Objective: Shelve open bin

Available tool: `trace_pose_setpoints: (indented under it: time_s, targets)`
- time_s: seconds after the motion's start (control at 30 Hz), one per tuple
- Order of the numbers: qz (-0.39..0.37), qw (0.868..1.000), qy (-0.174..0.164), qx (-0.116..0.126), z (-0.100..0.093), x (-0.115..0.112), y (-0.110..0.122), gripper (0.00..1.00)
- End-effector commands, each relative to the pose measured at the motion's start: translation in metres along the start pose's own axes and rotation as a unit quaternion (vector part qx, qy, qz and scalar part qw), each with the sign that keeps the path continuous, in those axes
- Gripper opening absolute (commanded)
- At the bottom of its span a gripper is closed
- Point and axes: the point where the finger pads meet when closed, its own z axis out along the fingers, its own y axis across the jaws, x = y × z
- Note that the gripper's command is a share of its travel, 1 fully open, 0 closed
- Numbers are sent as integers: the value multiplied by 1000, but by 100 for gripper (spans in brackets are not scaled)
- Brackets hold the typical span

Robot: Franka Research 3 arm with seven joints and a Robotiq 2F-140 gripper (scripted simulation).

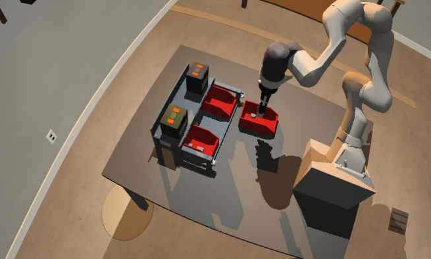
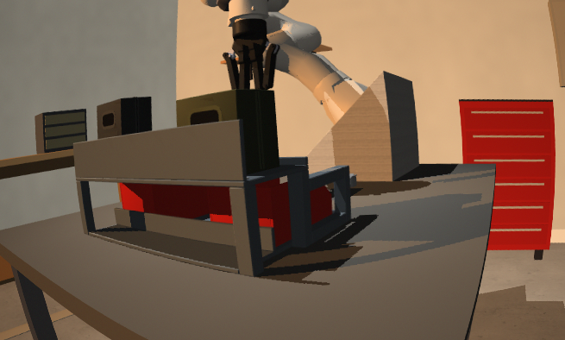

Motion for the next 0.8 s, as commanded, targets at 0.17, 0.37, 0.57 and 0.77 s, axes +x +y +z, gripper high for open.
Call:
trace_pose_setpoints:
  time_s: [0.17, 0.37, 0.57, 0.77]
  targets:
    - [3, 1000, 0, 0, 11, 1, 0, 15]
    - [3, 1000, 0, 0, 18, 1, 0, 15]
    - [3, 1000, 0, 0, 30, 1, 0, 15]
    - [3, 1000, 0, 0, 41, 1, 0, 15]
